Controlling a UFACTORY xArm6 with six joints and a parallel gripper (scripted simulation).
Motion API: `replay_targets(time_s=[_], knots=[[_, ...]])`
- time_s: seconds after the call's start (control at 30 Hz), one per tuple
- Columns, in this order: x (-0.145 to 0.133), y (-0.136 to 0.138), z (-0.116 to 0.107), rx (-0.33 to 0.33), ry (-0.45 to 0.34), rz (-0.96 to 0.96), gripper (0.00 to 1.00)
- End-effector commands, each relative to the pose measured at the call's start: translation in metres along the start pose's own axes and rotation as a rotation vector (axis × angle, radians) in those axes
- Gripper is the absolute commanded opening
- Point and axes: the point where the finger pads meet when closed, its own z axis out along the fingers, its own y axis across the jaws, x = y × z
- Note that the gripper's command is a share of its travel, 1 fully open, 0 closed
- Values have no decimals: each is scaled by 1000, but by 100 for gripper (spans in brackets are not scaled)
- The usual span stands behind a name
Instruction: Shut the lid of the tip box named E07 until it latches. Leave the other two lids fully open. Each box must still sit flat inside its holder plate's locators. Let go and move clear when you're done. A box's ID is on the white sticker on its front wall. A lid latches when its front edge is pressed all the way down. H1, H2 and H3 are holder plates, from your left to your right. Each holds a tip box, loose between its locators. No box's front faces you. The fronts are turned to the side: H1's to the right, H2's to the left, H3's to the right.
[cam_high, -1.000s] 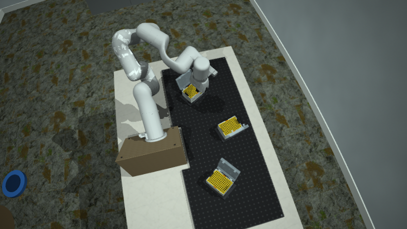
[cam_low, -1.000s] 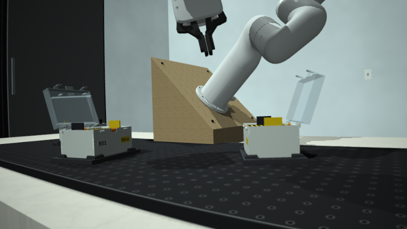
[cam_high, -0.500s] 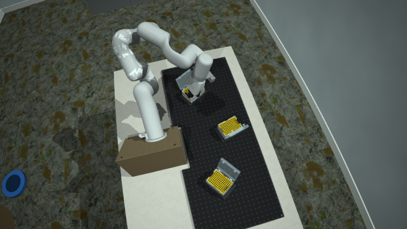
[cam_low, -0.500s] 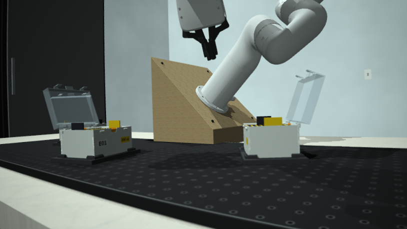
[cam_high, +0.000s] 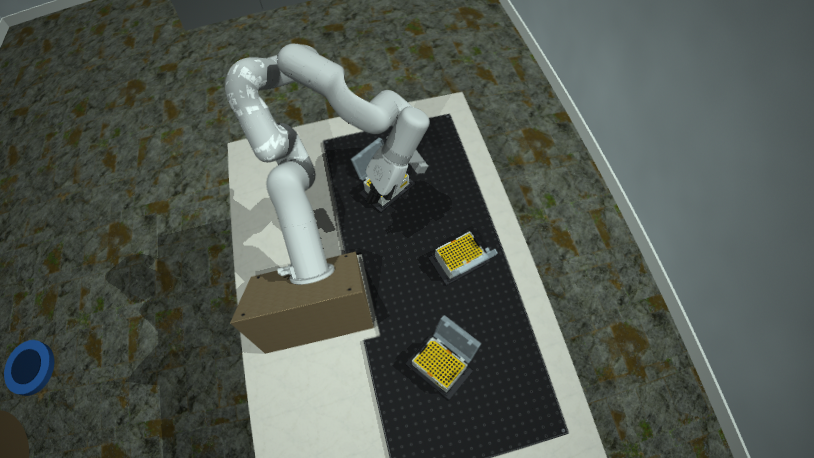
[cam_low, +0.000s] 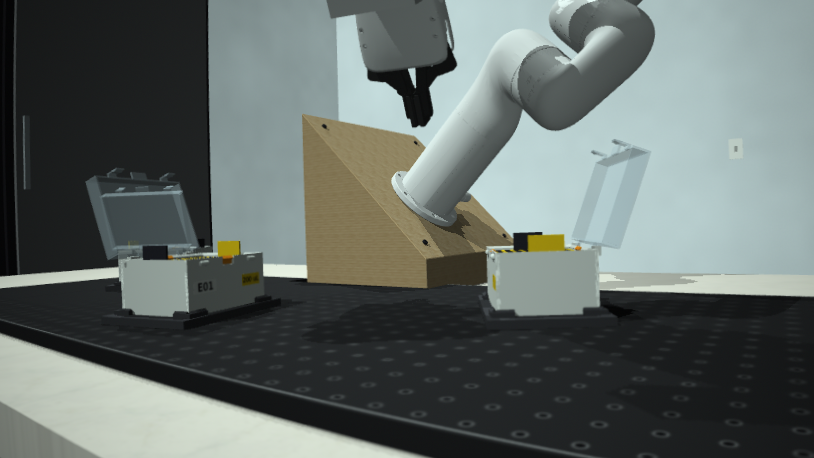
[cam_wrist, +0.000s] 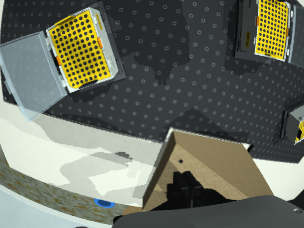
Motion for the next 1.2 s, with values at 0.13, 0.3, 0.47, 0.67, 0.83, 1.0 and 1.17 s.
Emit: replay_targets(time_s=[0.13,0.3,0.47,0.67,0.83,1.0,1.17], knots=[[19,0,32,-1,1,0,0],[32,0,54,-1,1,0,0],[39,0,67,-1,1,0,0],[54,0,93,-1,1,0,0],[67,0,114,-1,1,0,0],[74,0,127,-1,1,0,0],[87,0,149,0,1,0,0]])
